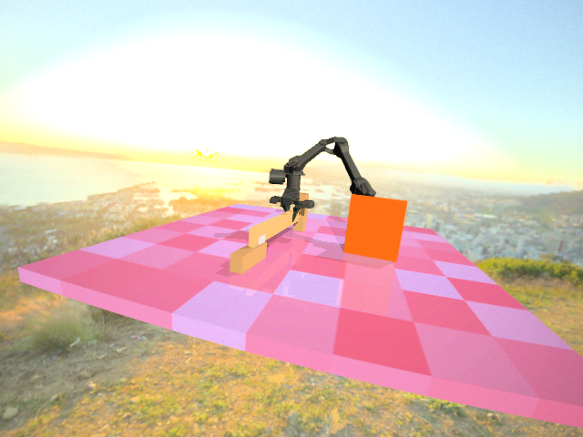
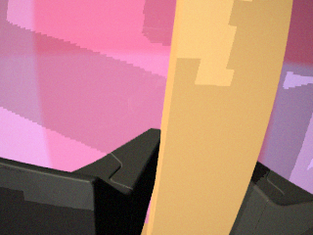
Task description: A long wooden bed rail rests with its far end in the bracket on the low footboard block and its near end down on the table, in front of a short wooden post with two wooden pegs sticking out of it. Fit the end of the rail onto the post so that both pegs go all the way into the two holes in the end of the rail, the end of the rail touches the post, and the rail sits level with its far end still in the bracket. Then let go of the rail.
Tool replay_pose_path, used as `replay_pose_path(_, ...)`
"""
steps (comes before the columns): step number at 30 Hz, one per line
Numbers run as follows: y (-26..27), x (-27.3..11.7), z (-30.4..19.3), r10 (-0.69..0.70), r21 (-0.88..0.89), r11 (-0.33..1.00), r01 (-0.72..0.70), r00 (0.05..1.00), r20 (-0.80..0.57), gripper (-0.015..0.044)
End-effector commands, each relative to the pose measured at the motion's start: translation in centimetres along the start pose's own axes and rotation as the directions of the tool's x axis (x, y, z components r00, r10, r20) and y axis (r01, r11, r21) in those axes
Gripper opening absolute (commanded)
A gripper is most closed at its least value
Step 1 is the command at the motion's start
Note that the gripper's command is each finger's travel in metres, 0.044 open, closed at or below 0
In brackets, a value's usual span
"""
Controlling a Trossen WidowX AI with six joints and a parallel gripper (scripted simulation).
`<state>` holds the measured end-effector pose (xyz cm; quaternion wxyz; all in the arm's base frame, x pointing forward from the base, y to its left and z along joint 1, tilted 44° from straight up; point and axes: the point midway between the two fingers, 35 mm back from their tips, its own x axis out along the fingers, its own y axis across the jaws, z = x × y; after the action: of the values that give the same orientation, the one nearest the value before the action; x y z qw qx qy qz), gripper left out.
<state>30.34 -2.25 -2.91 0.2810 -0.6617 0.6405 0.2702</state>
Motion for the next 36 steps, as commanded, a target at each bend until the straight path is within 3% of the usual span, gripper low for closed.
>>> replay_pose_path(1, -0.07, -0.08, 0.28, -0.004, -0.001, 1.000, 0.004, 1.000, 0.011, 0.0000)
replay_pose_path(36, 0.03, 0.11, 0.28, -0.003, -0.001, 1.000, 0.003, 1.000, 0.011, 0.0000)
